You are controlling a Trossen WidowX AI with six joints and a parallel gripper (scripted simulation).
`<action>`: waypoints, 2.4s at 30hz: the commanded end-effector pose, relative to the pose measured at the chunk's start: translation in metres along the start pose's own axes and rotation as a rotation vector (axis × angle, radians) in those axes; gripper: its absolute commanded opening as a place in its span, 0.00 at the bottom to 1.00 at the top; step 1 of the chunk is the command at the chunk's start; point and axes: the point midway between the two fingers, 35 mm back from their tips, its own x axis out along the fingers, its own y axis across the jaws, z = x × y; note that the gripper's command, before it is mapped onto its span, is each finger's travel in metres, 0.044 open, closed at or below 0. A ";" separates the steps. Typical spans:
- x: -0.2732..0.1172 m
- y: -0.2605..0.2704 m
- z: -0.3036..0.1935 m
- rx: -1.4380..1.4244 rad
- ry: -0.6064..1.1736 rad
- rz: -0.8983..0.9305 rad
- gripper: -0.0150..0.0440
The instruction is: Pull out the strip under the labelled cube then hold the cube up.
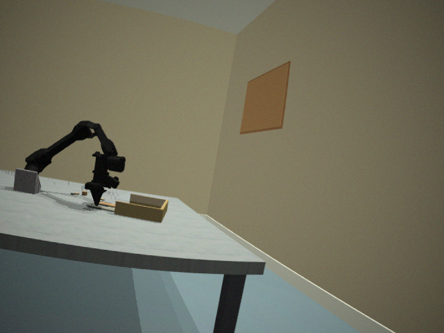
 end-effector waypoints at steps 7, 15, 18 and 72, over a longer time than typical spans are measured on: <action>0.003 -0.001 -0.019 0.002 0.011 0.005 0.25; 0.004 -0.001 -0.032 0.002 0.012 0.005 0.25; 0.004 -0.002 -0.036 0.002 0.012 0.005 0.25; 0.004 -0.004 -0.117 0.005 0.015 0.005 0.25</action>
